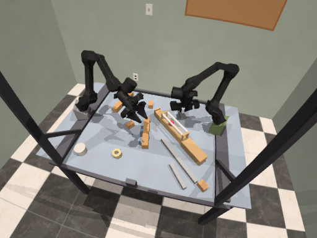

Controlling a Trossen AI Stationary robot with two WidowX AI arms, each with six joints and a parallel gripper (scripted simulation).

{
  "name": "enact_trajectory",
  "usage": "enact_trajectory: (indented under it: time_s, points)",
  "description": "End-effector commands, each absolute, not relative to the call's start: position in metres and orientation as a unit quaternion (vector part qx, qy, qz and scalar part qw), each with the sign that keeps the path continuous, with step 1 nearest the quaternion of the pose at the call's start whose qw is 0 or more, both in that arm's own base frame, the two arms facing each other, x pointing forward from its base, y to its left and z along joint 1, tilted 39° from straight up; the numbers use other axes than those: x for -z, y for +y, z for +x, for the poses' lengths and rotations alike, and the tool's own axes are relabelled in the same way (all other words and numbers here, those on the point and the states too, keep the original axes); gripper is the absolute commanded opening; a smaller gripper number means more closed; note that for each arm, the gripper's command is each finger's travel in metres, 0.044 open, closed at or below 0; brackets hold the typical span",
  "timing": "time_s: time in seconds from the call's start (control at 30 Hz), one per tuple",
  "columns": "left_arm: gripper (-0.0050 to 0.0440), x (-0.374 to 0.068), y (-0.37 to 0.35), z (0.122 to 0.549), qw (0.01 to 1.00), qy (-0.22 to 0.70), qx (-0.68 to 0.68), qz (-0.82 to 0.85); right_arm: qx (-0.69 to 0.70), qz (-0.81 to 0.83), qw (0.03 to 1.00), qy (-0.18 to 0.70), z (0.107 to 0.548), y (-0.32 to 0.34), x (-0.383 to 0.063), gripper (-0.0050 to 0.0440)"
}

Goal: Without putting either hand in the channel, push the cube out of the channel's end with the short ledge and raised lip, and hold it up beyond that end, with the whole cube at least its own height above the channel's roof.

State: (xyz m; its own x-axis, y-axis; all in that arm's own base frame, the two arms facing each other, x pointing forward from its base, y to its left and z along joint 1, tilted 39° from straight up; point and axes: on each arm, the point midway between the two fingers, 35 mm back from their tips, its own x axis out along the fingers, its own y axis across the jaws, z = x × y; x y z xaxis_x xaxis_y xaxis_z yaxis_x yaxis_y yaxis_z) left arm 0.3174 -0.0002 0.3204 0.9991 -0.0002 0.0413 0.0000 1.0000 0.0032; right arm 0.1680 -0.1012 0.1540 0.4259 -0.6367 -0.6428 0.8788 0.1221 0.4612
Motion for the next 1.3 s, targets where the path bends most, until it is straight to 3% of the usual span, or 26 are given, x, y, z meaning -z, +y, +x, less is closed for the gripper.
enact_trajectory:
  time_s: [0.0,1.1,1.13,1.27]
  points:
    - [0.0327,-0.329,-0.001,0.315,0.999,-0.033,0.001,0.000,0.515,0.417,0.735,0.145,0.171,-0.104,-0.150,0.0150]
    - [0.0327,-0.329,-0.001,0.315,0.999,-0.033,0.001,0.000,0.515,0.416,0.736,0.144,0.191,-0.122,-0.119,0.0150]
    - [0.0327,-0.329,-0.001,0.315,0.999,-0.033,0.001,0.000,0.515,0.416,0.736,0.144,0.191,-0.122,-0.119,0.0000]
    - [0.0327,-0.329,-0.001,0.315,0.999,-0.033,0.001,0.000,0.515,0.416,0.736,0.144,0.191,-0.122,-0.119,0.0000]
